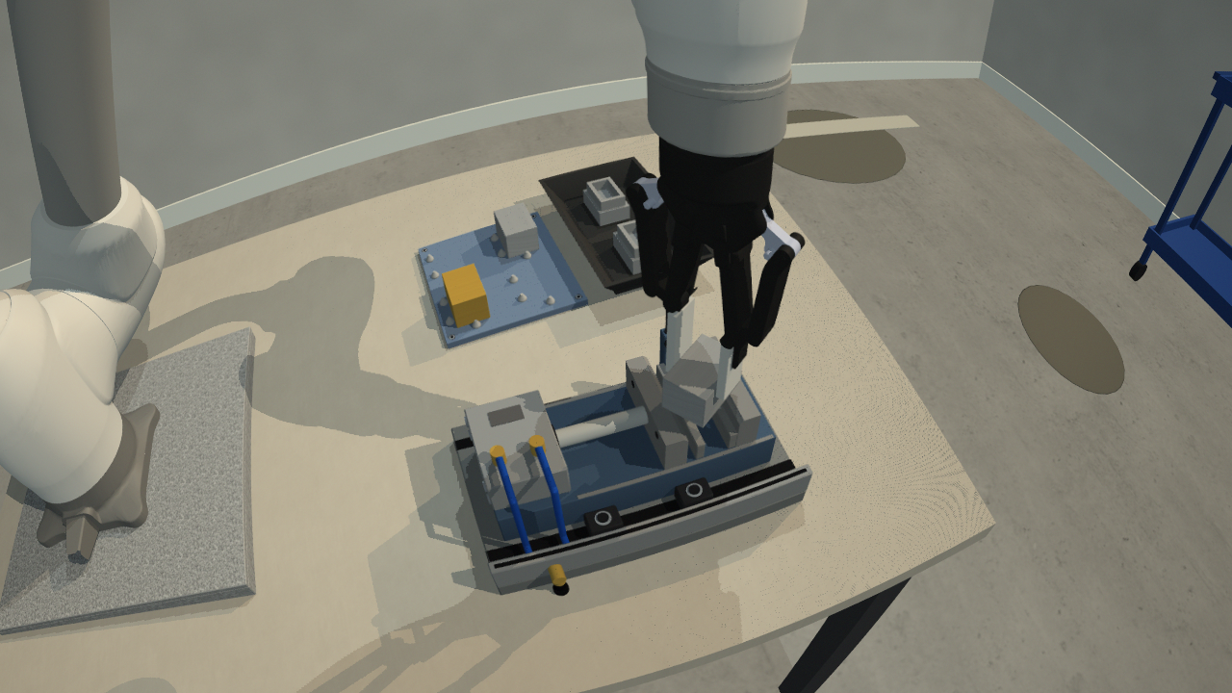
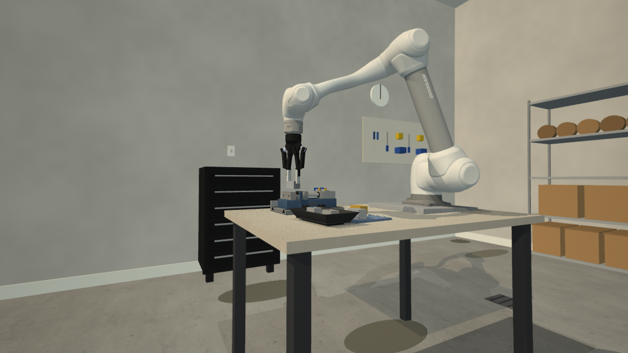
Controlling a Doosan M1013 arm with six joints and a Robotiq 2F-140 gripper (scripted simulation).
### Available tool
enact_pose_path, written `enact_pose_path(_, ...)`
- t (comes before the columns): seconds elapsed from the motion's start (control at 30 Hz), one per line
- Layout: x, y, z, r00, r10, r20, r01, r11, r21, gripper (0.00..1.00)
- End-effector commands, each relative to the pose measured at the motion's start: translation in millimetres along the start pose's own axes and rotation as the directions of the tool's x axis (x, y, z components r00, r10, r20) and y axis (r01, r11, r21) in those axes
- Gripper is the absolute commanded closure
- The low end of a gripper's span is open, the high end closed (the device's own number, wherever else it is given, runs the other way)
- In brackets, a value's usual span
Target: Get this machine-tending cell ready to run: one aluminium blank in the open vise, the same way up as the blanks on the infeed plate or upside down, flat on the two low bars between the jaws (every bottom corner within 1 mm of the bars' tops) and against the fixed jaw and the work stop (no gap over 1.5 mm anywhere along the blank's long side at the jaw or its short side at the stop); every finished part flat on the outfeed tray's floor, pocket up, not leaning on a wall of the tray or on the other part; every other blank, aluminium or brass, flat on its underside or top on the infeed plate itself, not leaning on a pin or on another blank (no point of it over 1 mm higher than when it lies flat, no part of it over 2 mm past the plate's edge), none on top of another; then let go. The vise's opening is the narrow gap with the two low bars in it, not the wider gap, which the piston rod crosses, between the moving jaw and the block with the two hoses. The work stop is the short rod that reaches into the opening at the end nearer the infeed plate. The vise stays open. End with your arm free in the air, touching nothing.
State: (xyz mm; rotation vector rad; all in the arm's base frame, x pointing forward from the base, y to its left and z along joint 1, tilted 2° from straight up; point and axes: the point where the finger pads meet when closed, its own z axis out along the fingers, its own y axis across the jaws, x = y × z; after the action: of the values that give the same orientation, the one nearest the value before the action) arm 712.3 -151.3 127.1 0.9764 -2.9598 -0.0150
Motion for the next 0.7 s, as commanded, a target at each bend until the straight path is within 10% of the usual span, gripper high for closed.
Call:
enact_pose_path(0.0,0,0,-5,1.0,0.0,0.0,0.0,1.0,0.0,1.0)
enact_pose_path(0.67,0,0,-18,1.0,0.0,0.0,0.0,1.0,0.0,1.0)
